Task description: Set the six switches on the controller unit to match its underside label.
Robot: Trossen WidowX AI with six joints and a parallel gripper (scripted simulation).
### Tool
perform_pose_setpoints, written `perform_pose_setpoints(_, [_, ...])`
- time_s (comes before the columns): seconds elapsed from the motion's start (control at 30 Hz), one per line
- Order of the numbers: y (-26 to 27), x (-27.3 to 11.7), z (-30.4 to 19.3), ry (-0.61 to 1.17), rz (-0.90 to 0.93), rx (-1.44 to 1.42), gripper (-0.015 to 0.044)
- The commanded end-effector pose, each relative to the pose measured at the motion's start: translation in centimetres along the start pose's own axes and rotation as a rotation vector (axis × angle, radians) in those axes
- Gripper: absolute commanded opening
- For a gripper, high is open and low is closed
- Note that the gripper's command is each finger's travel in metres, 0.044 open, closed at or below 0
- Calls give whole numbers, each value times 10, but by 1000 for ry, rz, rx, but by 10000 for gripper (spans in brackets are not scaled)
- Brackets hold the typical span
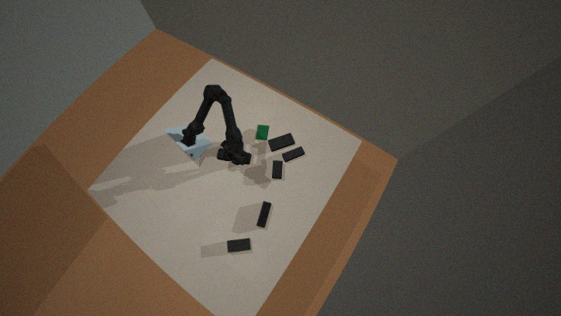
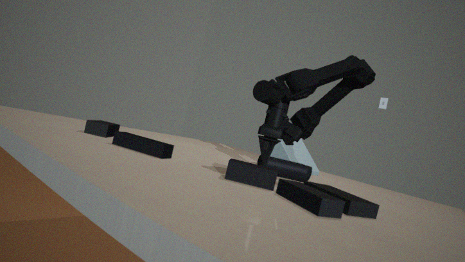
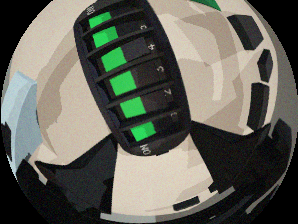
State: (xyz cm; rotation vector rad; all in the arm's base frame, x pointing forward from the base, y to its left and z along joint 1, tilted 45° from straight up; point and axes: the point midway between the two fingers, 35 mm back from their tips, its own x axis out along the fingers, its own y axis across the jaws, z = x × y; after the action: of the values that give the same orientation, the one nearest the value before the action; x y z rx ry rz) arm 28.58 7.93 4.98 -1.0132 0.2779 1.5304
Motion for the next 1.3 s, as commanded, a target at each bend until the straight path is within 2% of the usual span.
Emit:
perform_pose_setpoints(0.0, [-3, 0, 2, -11, -11, -4, 0])
perform_pose_setpoints(0.73, [-3, 0, 2, -11, -11, -4, 0])
perform_pose_setpoints(1.13, [0, 0, 0, 0, 0, 0, 315])
perform_pose_setpoints(1.2, [0, -11, -1, -1, -1, -1, 368])
perform_pose_setpoints(1.27, [0, -38, -2, -7, -7, -3, 420])
